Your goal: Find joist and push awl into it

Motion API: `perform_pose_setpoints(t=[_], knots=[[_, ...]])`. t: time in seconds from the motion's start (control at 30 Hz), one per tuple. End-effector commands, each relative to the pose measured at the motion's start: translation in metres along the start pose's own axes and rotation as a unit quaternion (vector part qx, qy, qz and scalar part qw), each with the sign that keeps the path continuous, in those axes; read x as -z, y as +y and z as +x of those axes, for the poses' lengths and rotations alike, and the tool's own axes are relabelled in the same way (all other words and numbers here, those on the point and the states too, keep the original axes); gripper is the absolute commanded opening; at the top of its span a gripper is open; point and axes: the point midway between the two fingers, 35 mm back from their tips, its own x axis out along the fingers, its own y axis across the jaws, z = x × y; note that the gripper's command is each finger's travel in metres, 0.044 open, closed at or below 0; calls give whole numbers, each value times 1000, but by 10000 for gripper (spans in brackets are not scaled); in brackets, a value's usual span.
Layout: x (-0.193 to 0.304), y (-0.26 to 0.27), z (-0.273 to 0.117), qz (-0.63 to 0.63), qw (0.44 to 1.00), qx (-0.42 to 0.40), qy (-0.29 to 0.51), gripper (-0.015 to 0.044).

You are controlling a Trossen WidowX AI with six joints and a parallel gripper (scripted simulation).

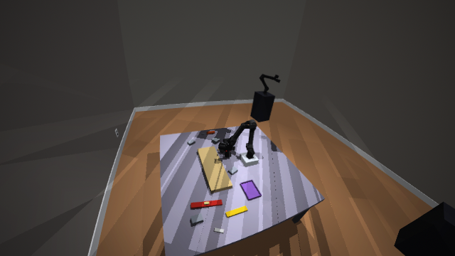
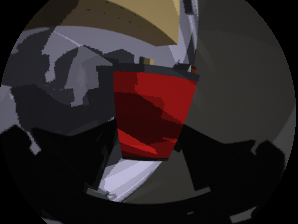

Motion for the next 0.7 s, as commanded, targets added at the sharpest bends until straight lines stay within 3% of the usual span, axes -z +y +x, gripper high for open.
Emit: perform_pose_setpoints(t=[0.0,0.27,0.67], knots=[[0,-1,0,1,1000,2,0,236],[0,-1,-1,1,1000,2,0,440],[-1,0,-13,0,1000,0,0,440]])
